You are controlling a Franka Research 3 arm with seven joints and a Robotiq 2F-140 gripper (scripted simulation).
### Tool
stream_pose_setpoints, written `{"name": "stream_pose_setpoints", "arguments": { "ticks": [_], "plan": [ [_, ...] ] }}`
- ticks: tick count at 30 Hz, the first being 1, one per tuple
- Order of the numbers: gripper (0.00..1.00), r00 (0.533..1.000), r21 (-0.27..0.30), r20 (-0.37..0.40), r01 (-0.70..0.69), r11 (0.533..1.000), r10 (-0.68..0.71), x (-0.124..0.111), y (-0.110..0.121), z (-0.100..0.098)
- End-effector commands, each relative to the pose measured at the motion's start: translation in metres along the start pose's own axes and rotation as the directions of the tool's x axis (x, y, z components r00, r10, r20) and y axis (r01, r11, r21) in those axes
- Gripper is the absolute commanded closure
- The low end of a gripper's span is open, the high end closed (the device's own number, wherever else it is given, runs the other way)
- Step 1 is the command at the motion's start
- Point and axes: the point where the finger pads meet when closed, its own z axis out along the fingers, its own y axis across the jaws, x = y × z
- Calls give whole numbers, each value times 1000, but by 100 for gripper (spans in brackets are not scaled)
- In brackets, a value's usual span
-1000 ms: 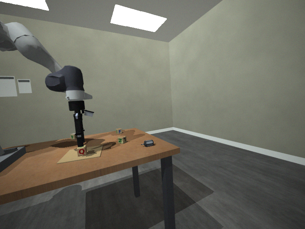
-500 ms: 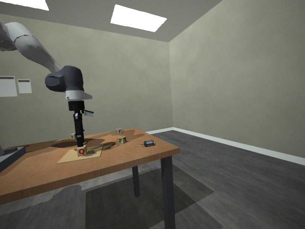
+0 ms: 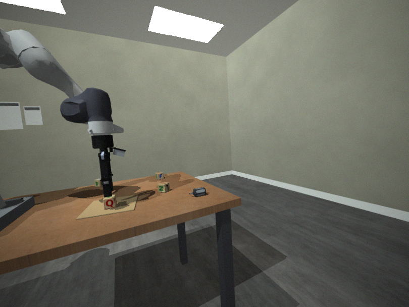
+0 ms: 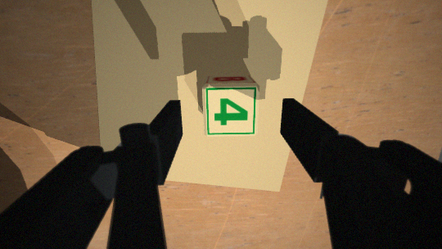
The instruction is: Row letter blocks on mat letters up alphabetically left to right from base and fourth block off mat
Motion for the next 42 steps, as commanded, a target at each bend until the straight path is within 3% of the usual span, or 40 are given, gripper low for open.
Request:
{"name": "stream_pose_setpoints", "arguments": {
  "ticks": [1,29,42],
  "plan": [
    [45,1000,-1,-1,2,1000,-2,0,0,0],
    [45,1000,-1,-1,2,1000,-2,0,0,5],
    [45,1000,-1,-1,2,1000,-2,0,0,43]
  ]
}}
